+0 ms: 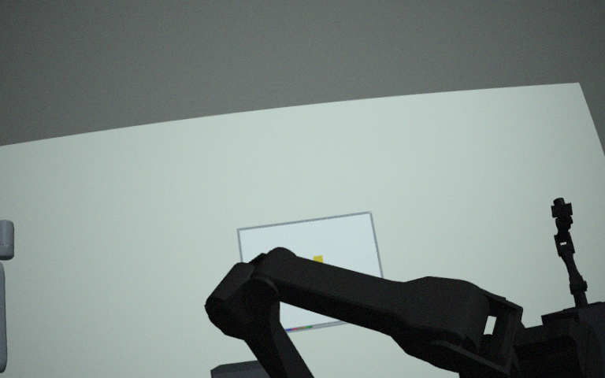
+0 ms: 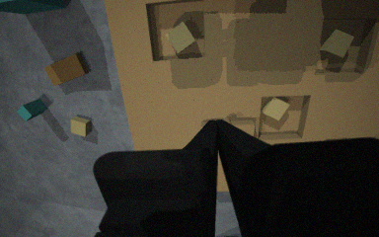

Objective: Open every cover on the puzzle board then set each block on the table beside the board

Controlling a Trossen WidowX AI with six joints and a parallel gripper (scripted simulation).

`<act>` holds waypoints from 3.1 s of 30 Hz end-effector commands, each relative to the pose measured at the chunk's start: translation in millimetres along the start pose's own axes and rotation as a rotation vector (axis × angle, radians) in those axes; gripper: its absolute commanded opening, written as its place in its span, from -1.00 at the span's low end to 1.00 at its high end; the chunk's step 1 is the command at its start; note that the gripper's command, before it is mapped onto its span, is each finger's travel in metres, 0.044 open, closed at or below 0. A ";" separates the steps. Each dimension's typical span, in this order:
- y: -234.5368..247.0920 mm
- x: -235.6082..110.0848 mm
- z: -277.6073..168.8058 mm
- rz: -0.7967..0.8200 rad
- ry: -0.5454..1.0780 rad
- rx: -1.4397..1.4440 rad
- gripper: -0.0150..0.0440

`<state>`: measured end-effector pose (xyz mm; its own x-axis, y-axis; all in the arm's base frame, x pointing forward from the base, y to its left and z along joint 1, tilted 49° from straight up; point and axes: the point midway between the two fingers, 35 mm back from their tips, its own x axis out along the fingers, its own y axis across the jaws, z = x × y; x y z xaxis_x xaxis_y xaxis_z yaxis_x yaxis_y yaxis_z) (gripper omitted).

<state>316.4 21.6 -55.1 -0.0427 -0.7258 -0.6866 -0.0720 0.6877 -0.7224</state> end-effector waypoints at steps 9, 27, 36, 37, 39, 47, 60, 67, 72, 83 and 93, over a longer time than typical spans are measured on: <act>-66.8 8.6 -15.2 -0.033 0.005 0.488 -0.49; -69.4 52.3 -17.0 -0.035 0.005 0.495 -0.49; -70.2 60.5 -19.2 -0.036 0.005 0.495 -0.49; -70.3 61.3 -19.3 -0.036 0.005 0.495 -0.49; -70.4 63.0 -19.3 -0.036 0.005 0.495 -0.49; -71.2 70.2 -19.5 -0.037 0.005 0.495 -0.49; -74.2 71.9 -23.2 -0.037 0.005 0.495 -0.49; -80.8 73.4 -31.0 -0.038 0.006 0.494 -0.49; -82.0 73.6 -32.8 -0.038 0.006 0.495 -0.49; -81.8 73.6 -33.1 -0.038 0.006 0.497 -0.49; -81.8 73.6 -33.1 -0.038 0.006 0.497 -0.49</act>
<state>288.6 -87.0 -43.4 -0.0488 -0.7473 -0.6627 0.4141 0.5886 -0.6943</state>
